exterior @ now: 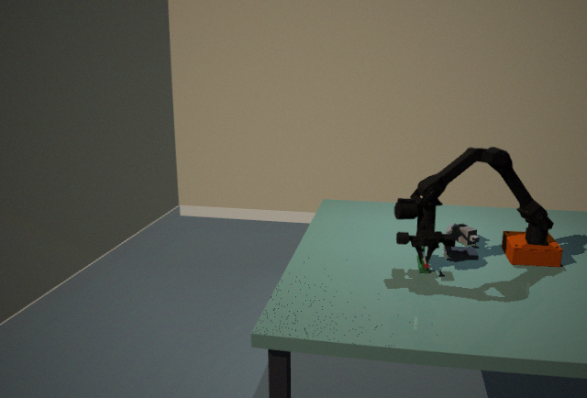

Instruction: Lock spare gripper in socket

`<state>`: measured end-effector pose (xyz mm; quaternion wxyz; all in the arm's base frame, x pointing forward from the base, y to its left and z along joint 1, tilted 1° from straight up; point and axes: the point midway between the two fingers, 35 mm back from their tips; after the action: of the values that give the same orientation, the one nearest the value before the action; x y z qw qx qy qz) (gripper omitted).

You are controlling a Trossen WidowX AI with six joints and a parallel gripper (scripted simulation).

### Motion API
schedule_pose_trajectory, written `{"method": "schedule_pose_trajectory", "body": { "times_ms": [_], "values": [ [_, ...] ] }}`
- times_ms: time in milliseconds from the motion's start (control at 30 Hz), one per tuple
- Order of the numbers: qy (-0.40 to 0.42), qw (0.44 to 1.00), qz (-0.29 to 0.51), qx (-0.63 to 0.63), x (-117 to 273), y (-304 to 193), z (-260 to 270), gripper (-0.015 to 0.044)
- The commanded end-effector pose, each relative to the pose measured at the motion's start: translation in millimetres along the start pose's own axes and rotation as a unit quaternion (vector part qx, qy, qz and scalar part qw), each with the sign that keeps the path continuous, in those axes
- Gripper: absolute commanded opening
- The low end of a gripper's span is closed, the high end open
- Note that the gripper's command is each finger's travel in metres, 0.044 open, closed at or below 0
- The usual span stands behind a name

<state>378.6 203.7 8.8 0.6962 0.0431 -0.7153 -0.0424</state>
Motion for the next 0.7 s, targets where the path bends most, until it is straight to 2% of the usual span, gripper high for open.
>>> {"method": "schedule_pose_trajectory", "body": {
  "times_ms": [0, 100, 667],
  "values": [
    [-0.001, 1.000, 0.002, -0.001, -0.7, -0.5, 0.1, 0.0016],
    [-0.001, 1.000, 0.002, -0.001, -0.7, -0.6, 0.2, 0.0000],
    [0.009, 1.000, 0.005, -0.001, 18.0, -0.7, 4.9, 0.0000]
  ]
}}
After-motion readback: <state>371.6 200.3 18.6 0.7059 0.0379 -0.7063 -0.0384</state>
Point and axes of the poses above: the point midway between the two fingers, 35 mm back from their tips, its own x axis back along the fingers, its own z axis across the jaws, y = z × x, and after that the axes turned 9 degrees about -x, right-handed
